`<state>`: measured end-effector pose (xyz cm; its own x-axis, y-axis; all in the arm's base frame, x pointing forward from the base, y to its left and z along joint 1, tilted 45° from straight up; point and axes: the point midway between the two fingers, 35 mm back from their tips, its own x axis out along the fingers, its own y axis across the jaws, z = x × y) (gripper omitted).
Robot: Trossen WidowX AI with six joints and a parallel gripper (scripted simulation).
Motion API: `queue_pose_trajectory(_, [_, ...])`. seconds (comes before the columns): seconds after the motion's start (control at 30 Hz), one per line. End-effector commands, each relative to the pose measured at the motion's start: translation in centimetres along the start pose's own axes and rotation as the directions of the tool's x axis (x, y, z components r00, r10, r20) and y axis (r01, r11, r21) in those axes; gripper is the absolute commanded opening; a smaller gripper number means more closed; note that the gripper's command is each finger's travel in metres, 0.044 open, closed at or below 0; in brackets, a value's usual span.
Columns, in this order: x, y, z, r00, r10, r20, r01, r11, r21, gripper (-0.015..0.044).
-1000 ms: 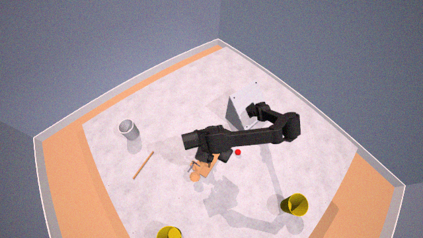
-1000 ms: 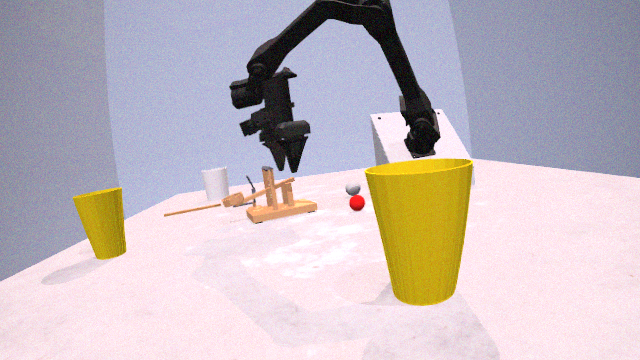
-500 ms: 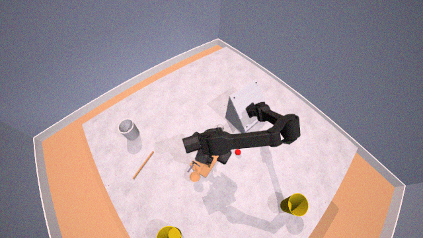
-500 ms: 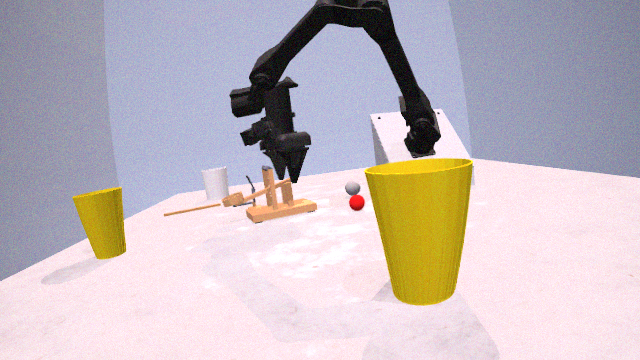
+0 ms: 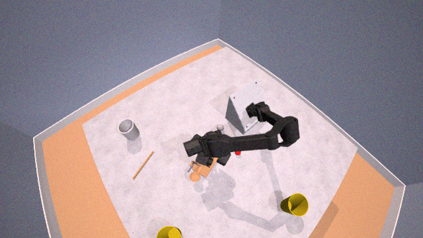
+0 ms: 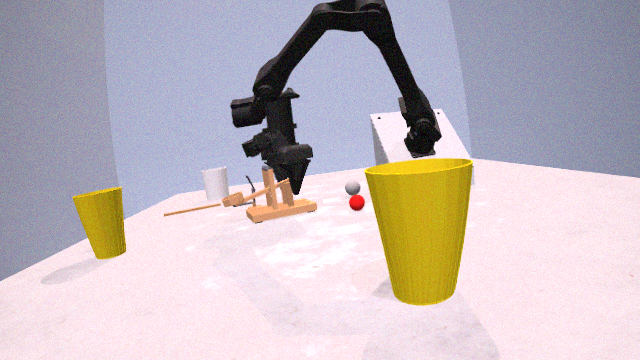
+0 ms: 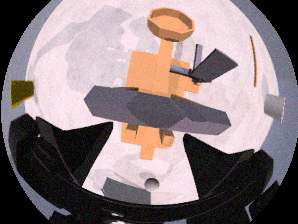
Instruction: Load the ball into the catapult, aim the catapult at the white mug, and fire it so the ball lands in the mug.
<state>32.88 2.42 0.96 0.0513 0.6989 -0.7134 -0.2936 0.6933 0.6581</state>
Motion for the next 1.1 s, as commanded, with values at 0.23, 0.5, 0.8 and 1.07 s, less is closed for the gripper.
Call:
queue_pose_trajectory(0.23, [1.0, 0.1, -0.1, 1.0, 0.002, -0.001, -0.002, 1.0, 0.0, 0.0414])
queue_pose_trajectory(0.5, [1.0, 0.1, -0.1, 1.0, 0.002, -0.001, -0.002, 1.0, 0.0, 0.0204])
queue_pose_trajectory(0.8, [0.8, 0.1, -0.1, 1.0, 0.002, -0.001, -0.002, 1.0, 0.0, 0.0065])
queue_pose_trajectory(1.07, [-3.9, 0.0, -0.2, 1.0, 0.001, -0.003, -0.001, 1.0, 0.002, 0.0])
